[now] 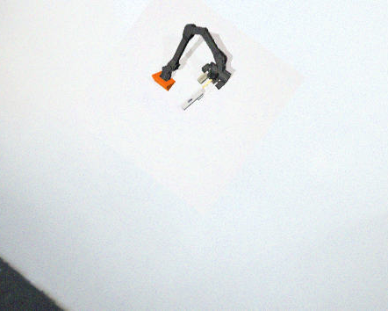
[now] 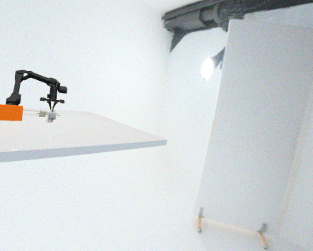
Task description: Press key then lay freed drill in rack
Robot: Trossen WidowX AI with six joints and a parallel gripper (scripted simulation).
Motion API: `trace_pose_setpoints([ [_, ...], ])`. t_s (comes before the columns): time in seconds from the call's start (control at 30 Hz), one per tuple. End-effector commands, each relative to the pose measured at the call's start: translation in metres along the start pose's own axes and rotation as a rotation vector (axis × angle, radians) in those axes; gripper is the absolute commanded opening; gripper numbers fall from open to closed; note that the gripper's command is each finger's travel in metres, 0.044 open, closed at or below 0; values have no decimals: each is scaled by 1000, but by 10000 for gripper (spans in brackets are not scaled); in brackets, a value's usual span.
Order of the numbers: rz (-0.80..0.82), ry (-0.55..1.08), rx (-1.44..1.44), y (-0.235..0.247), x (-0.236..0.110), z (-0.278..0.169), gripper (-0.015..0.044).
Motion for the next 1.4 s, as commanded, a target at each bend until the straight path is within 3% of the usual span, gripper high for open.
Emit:
trace_pose_setpoints([
  [0.0,-7,-1,-7,-2,-3,1,0],
  [1.37,-7,-1,-7,-4,-8,1,0],
])
Point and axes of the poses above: the point midway between the two fingers, 35 mm back from their tips, its own x axis out along the fingers, its own y axis across the jaws, z = x × y, the point moved 2 cm from there along -x, back along the fingers, and after that the axes turned 15 degrees about -x, right-handed, at the moved point
